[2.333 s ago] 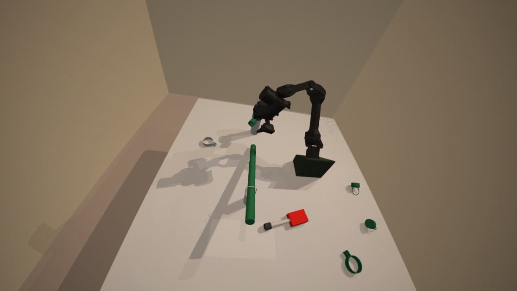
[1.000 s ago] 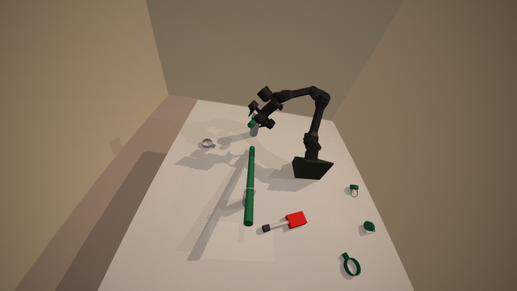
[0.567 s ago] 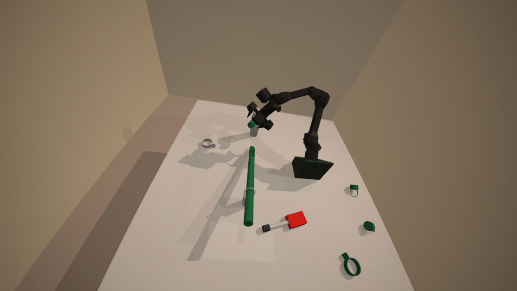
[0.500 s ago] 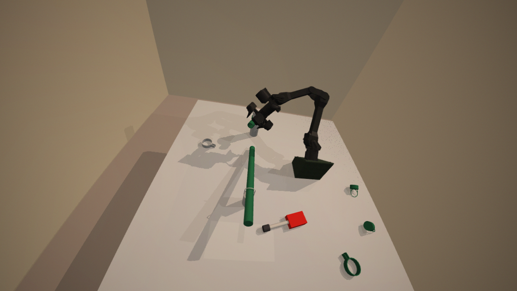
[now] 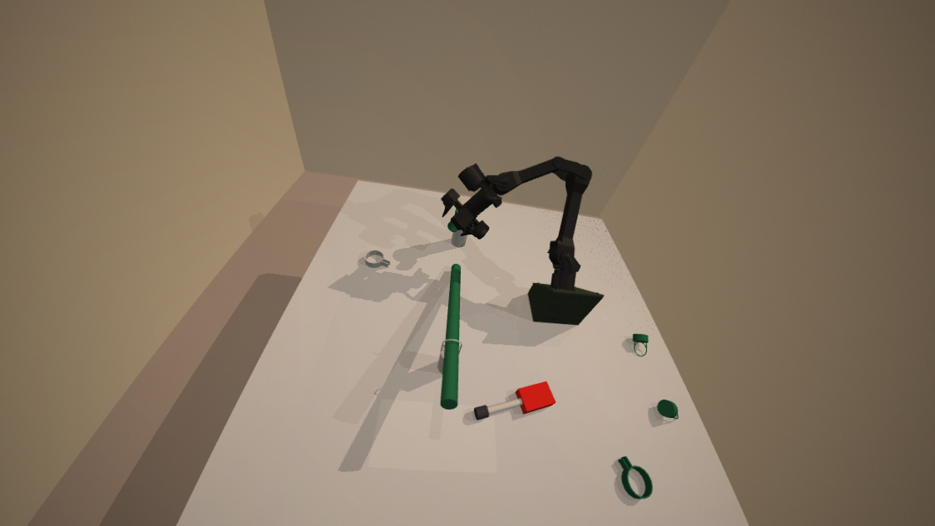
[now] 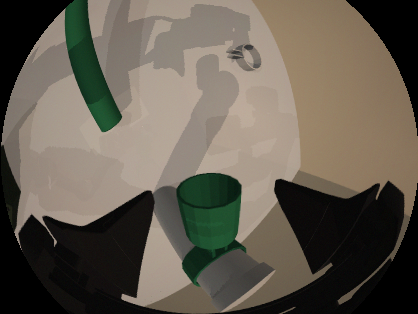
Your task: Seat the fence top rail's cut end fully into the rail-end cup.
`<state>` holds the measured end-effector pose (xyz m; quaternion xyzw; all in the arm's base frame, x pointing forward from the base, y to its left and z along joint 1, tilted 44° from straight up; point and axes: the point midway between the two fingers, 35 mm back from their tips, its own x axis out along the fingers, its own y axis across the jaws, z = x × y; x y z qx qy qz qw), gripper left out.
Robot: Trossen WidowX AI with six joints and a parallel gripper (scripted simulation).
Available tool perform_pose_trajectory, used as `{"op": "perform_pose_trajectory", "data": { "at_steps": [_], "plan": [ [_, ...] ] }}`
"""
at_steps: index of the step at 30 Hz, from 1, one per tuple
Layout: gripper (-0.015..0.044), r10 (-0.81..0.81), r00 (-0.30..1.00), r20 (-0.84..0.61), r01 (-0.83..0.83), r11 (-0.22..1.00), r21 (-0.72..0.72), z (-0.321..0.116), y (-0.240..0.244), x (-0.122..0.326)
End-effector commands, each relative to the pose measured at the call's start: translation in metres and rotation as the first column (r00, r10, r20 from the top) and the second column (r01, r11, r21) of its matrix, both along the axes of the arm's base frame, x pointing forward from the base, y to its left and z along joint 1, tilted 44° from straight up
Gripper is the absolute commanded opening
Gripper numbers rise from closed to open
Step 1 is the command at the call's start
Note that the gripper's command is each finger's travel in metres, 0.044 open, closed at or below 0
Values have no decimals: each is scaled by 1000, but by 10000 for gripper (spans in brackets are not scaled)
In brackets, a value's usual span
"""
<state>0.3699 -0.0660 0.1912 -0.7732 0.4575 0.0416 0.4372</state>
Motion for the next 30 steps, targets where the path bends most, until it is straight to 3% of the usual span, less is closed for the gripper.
{"op": "perform_pose_trajectory", "data": {
  "at_steps": [1,17,30],
  "plan": [
    [440,3,1000,-11,-3,1000,-2,-7,-6,3],
    [440,4,1000,-7,-4,1000,-7,-16,-22,14],
    [99,4,1000,-7,-4,1000,-7,-16,-22,14]
  ]
}}
